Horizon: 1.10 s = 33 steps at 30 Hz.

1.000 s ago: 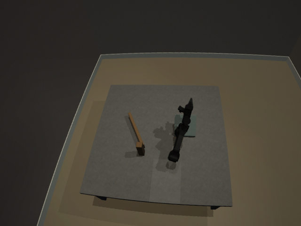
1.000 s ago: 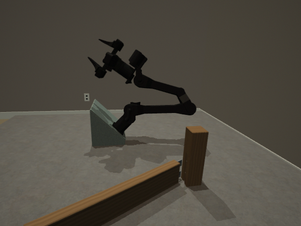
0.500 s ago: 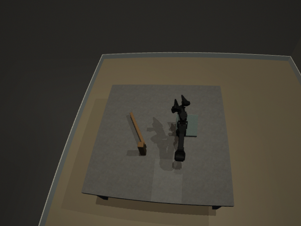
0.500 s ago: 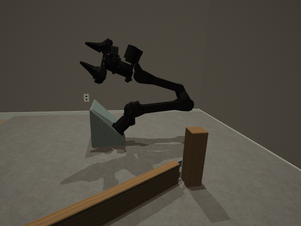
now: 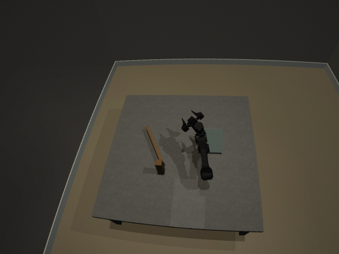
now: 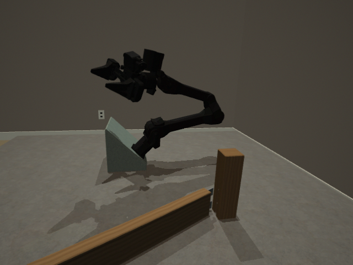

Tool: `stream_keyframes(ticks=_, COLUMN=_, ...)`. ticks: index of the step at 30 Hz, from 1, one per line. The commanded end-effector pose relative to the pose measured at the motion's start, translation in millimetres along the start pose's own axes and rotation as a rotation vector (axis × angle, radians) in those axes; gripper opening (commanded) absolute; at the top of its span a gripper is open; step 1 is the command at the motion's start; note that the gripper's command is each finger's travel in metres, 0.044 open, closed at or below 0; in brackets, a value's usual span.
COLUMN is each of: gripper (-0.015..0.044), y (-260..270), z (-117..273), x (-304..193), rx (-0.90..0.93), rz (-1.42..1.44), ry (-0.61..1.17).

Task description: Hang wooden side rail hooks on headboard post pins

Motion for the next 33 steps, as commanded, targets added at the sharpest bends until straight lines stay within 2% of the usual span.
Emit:
stream_keyframes(ticks=1, gripper=0.044, y=67, z=-10, x=-22, rx=0.253, rz=-0.571, ry=0.318)
stream_keyframes(ticks=10, gripper=0.044, y=118, z=-2, x=-40, rx=0.299, rz=-0.99, ry=0.66)
stream_keyframes(ticks=18, gripper=0.044, y=158, z=16, x=-56, rx=0.201, rz=-1.333, ry=1.012)
stream_keyframes(ticks=26, gripper=0.044, y=194, z=40, x=-69, rx=-0.056, rz=-1.626, ry=1.371)
stream_keyframes(ticks=33, gripper=0.044, y=222, z=66, x=-79, rx=-0.426, rz=-1.823, ry=1.65)
Point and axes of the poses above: the point midway between the two fingers, 35 mm back from their tips, its own z axis back along the fingers, its own y axis across the jaws, x = y × z, the point moved 3 cm from there along z, back along the fingers, and after that the axes turned 12 degrees about -z, right-handed, at the moved point
